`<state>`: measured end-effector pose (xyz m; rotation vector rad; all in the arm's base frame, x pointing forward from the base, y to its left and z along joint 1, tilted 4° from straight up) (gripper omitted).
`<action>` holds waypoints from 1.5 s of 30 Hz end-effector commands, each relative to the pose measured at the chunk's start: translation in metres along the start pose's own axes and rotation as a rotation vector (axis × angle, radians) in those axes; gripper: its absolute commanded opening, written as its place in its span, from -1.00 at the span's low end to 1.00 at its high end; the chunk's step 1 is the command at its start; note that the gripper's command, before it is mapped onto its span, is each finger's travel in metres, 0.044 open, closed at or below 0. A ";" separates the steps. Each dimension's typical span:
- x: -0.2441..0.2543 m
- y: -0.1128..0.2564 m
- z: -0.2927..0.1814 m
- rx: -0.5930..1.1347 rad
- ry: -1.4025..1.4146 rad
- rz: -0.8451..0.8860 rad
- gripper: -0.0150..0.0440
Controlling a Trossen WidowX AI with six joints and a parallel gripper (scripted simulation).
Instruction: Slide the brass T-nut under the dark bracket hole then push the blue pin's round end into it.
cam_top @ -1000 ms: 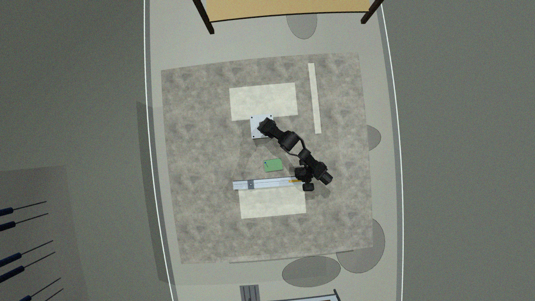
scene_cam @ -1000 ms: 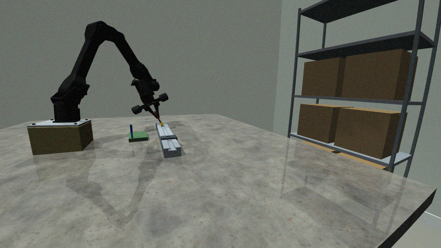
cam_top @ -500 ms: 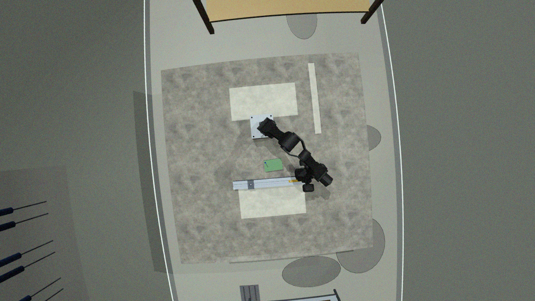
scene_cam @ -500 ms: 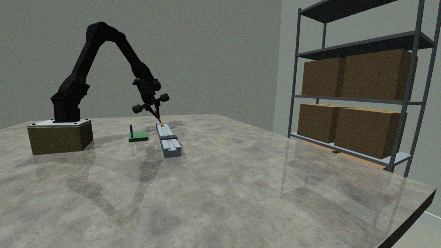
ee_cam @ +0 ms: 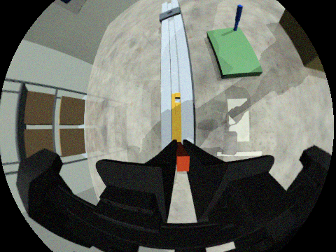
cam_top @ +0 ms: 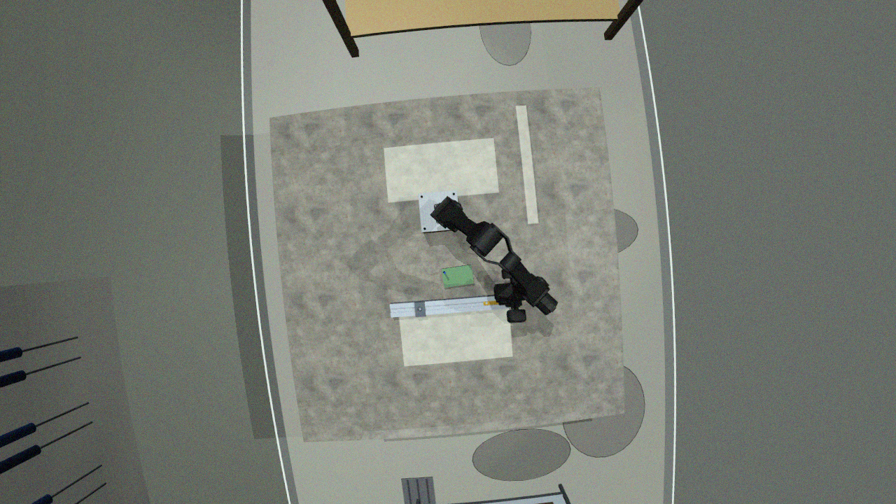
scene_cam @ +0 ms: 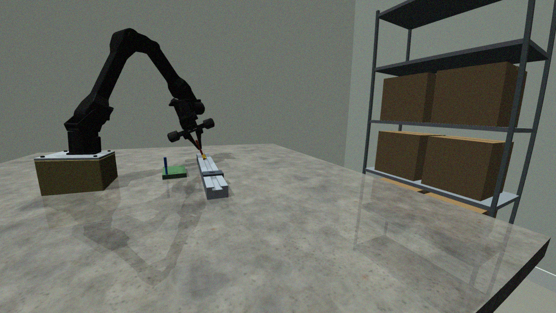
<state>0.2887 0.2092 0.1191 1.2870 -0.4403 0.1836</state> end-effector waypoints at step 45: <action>0.018 0.000 -0.003 -0.003 0.034 -0.094 -1.00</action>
Point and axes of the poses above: the point midway between the two fingers, 35 mm back from their tips, its own y axis back along the fingers, its own x axis across the jaws, z = x × y, the point moved 10 cm from there along y, back along the fingers, and after that the axes turned 2 degrees about -y, right-handed, at the moved point
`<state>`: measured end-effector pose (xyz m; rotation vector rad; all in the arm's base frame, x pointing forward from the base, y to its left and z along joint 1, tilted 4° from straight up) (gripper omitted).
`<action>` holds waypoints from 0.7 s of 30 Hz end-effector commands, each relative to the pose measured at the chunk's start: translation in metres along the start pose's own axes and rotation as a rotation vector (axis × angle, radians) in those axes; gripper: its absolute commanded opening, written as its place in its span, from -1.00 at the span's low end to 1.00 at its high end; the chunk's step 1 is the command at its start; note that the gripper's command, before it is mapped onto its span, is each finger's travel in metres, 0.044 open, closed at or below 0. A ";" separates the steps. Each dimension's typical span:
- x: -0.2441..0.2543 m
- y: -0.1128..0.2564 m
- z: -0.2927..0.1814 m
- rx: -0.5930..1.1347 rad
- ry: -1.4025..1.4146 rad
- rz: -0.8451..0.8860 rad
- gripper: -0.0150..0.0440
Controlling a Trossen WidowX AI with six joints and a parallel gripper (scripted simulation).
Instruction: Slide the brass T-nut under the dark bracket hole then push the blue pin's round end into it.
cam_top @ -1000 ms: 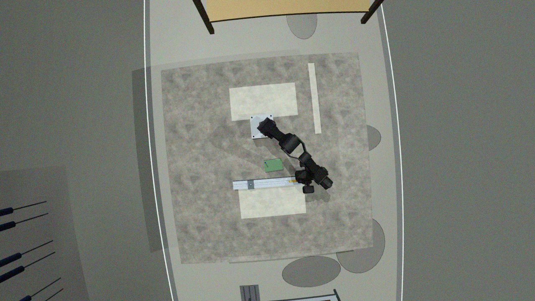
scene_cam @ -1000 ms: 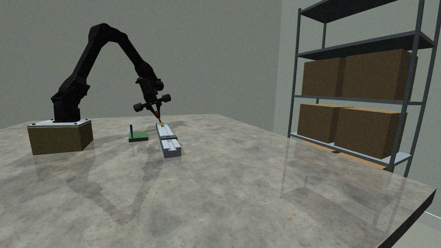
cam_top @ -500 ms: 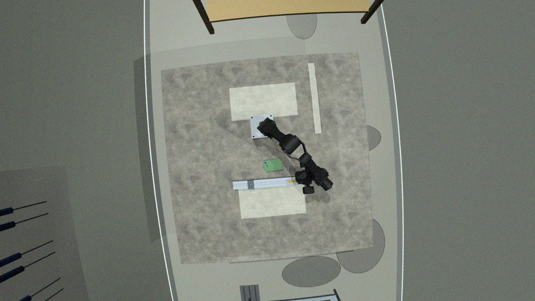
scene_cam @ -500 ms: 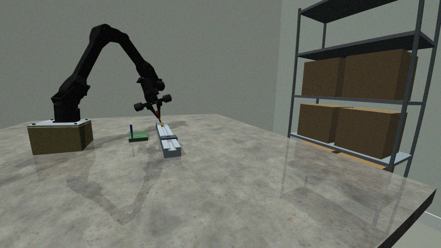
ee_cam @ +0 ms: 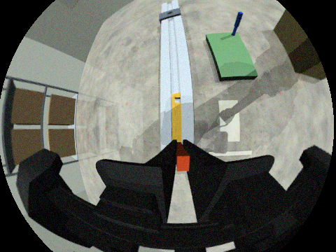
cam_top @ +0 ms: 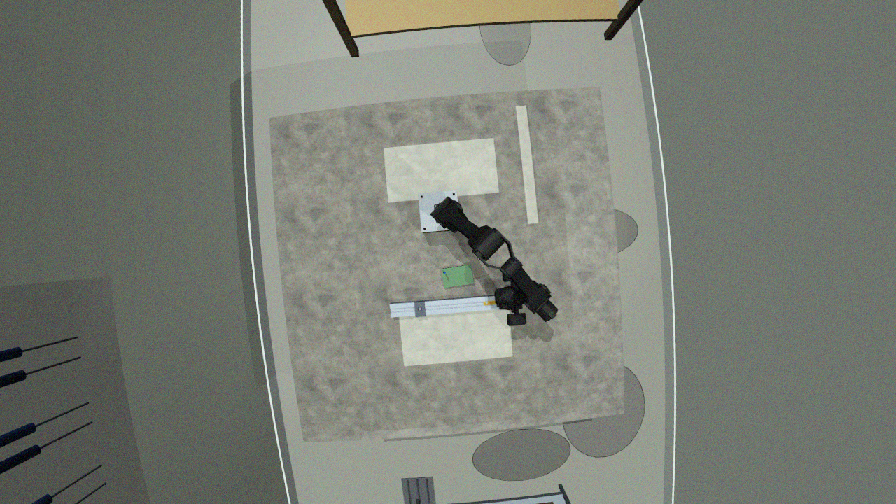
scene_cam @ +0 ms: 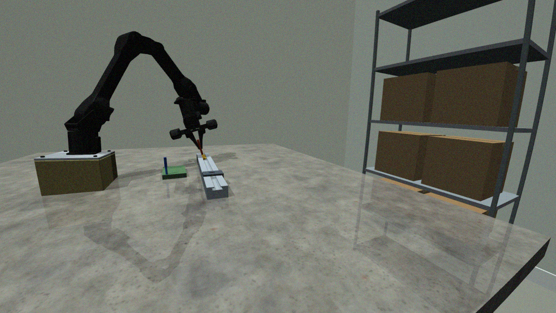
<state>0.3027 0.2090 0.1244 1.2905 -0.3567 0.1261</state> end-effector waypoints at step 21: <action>0.010 0.000 -0.002 0.003 0.018 -0.047 -1.00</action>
Point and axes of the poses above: the point midway between the two fingers, 35 mm back from their tips, its own y axis back along the fingers, its own x axis across the jaws, z = x × y, the point moved 10 cm from there along y, back along the fingers, and after that the axes turned 2 degrees about -y, right-handed, at the moved point
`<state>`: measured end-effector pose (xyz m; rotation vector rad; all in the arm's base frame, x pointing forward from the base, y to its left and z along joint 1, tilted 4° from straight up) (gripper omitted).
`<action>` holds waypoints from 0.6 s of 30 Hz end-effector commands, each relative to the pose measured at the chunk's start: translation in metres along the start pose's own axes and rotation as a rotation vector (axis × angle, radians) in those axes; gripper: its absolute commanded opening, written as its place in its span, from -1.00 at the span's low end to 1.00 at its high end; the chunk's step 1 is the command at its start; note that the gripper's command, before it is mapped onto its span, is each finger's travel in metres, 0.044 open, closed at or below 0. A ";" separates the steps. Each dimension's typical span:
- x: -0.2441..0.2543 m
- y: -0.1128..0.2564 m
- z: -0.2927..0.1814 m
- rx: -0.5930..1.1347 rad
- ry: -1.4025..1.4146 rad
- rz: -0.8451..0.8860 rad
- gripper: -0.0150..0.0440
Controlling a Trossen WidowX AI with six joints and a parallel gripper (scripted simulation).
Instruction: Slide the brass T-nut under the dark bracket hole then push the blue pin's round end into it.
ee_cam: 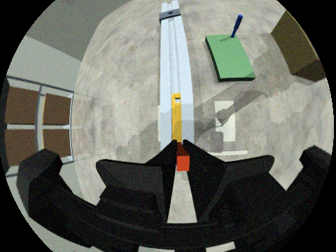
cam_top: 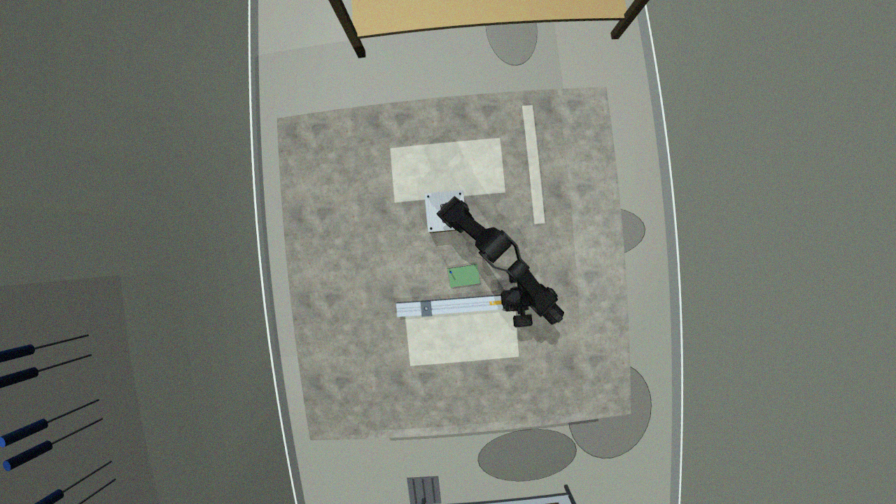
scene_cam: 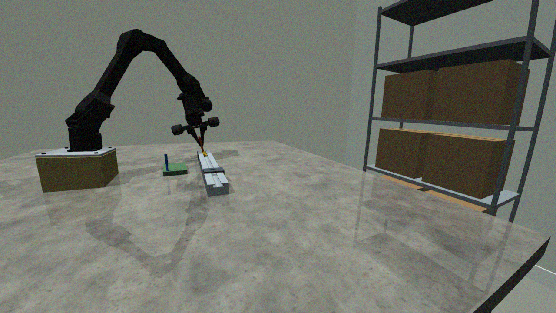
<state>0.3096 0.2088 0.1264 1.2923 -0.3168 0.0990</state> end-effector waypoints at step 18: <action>0.009 0.000 -0.002 0.004 0.016 -0.040 -1.00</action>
Point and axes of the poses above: the point midway between the two fingers, 35 mm back from their tips, its own y axis back along the fingers, its own x axis across the jaws, z = x × y, the point moved 10 cm from there along y, back along the fingers, and after that the axes turned 2 degrees about -y, right-handed, at the moved point
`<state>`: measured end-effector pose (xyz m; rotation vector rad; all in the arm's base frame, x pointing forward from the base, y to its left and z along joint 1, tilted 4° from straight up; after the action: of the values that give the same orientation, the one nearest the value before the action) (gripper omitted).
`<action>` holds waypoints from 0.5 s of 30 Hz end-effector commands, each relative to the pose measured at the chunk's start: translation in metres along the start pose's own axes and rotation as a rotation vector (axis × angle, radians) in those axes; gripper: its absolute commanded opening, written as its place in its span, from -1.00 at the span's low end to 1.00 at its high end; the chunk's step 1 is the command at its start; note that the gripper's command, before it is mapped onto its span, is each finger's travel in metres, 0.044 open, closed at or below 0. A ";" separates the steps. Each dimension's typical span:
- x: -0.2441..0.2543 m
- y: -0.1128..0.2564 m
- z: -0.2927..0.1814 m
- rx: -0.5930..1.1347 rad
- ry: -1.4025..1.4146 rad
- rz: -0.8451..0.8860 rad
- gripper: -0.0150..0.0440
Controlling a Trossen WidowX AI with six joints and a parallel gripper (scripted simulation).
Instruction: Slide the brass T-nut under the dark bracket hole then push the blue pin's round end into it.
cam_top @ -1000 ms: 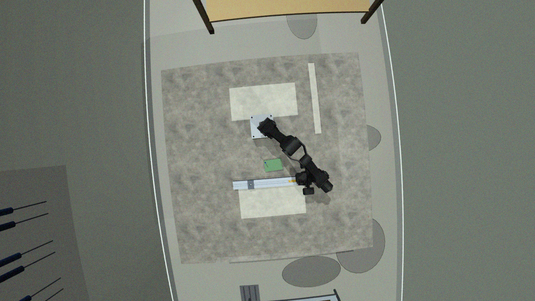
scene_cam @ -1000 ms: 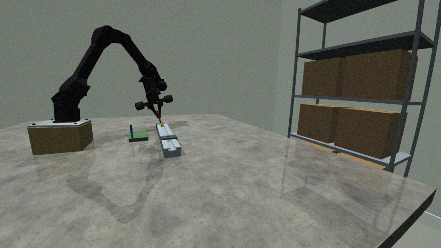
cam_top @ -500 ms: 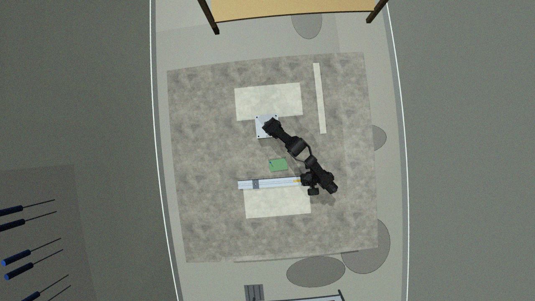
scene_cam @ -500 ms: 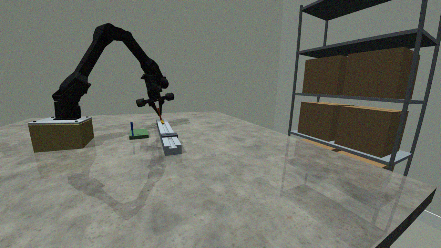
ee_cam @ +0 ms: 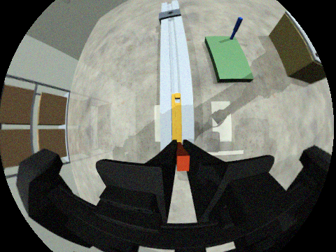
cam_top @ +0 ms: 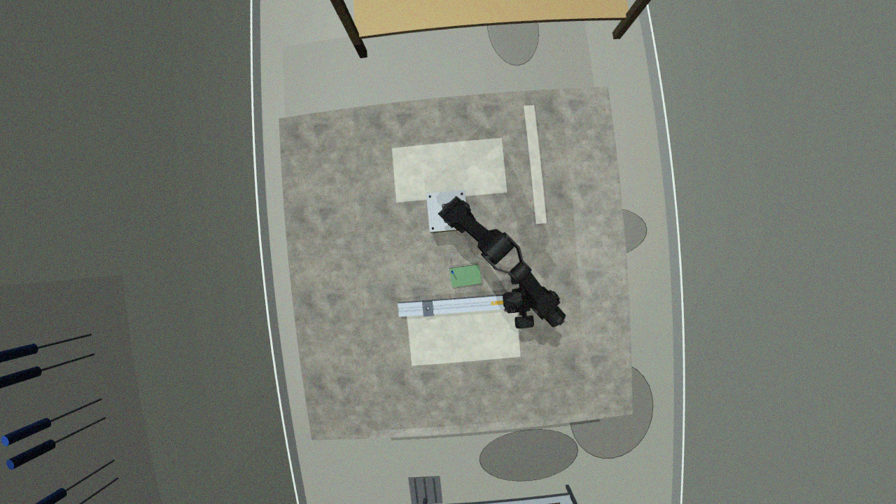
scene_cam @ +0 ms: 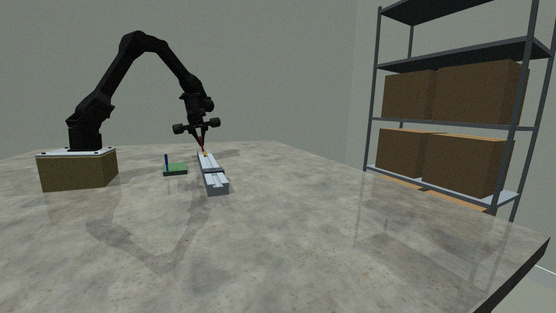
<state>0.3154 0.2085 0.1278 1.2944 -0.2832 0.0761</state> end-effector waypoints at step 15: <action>0.008 0.001 -0.002 0.005 0.014 -0.034 -1.00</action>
<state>0.3203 0.2083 0.1289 1.2961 -0.2555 0.0574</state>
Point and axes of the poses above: the point midway between the two fingers, 35 mm back from their tips, its own y axis back along the fingers, its own x axis across the jaws, z = x × y, the point moved 10 cm from there along y, back along the fingers, and after that the axes turned 2 degrees about -y, right-handed, at the moved point
